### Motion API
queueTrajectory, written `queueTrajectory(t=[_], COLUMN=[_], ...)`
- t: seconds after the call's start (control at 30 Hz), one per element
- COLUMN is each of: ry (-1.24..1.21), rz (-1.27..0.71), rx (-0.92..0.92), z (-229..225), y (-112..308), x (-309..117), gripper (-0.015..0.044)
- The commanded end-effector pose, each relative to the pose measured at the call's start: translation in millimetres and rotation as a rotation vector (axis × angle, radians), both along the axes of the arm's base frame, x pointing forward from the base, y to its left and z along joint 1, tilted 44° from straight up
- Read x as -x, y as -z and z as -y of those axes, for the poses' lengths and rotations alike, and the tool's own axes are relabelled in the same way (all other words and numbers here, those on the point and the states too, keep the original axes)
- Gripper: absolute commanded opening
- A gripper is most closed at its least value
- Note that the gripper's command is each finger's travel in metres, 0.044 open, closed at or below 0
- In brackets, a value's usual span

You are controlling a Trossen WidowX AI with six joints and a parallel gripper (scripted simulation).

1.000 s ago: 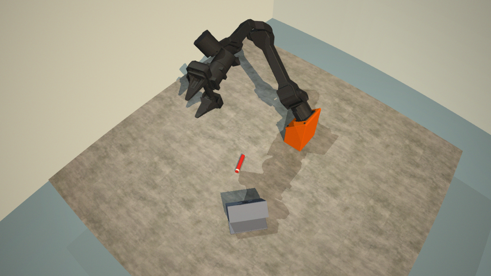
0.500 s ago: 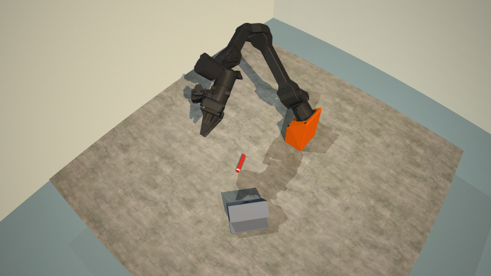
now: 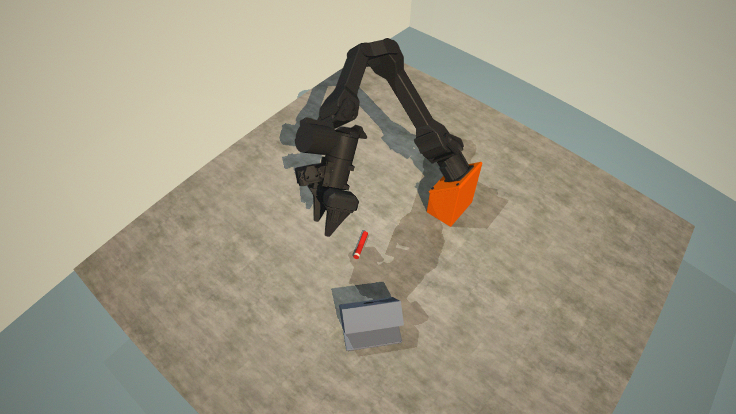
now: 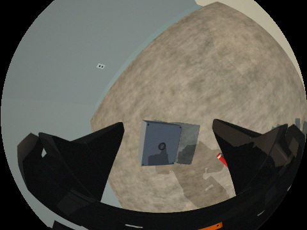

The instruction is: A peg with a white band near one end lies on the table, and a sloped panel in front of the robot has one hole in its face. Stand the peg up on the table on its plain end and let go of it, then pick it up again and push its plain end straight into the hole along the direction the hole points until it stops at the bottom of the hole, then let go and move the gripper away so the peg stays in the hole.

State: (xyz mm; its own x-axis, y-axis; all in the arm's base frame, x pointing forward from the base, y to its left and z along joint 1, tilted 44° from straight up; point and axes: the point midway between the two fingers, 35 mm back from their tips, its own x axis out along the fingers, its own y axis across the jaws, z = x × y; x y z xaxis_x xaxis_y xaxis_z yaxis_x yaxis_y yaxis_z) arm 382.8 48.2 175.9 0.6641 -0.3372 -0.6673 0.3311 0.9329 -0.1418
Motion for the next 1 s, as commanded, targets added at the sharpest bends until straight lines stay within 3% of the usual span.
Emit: queueTrajectory(t=[0.0,0.97], ry=[-0.012,-0.281], rz=[-0.087,-0.875], rx=[0.082,0.590], z=[12.0,91.0], y=[16.5,104.7], x=[5.8,72.2], gripper=[0.0440,0.0440])
